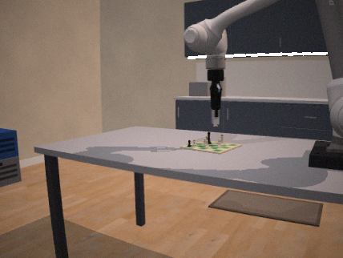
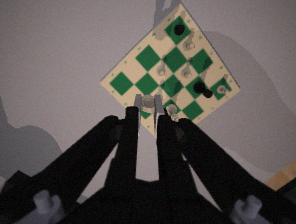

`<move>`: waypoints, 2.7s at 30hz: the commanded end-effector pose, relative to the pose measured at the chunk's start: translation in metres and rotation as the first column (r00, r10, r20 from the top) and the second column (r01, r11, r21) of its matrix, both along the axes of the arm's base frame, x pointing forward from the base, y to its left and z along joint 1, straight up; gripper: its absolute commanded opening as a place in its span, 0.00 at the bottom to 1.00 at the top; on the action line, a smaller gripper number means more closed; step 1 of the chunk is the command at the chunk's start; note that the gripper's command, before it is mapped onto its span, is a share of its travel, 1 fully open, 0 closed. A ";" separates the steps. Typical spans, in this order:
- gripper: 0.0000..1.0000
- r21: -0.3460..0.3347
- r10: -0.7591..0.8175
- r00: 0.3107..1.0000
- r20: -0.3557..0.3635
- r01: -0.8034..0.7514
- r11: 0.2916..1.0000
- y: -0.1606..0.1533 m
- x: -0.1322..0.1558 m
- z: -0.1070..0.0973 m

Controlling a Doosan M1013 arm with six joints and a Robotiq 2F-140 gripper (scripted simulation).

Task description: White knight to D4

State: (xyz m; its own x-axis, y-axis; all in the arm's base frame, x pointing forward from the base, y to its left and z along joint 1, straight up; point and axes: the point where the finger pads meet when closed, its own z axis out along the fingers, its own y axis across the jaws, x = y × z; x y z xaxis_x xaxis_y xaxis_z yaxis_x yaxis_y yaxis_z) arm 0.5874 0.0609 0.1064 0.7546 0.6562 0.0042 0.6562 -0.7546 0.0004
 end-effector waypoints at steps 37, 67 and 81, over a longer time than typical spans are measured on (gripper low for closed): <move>0.00 -0.001 -0.001 1.000 0.000 0.001 1.000 0.003 0.002 -0.089; 0.00 -0.001 -0.001 1.000 0.000 0.001 1.000 0.003 0.002 -0.096; 0.00 -0.001 -0.001 1.000 0.000 0.001 1.000 0.003 0.002 -0.096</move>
State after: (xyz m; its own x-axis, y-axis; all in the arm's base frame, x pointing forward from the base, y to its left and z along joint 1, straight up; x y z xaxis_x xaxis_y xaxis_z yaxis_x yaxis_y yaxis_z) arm 0.5891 0.0641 0.0106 0.7553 0.6554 0.0035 0.6554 -0.7553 0.0015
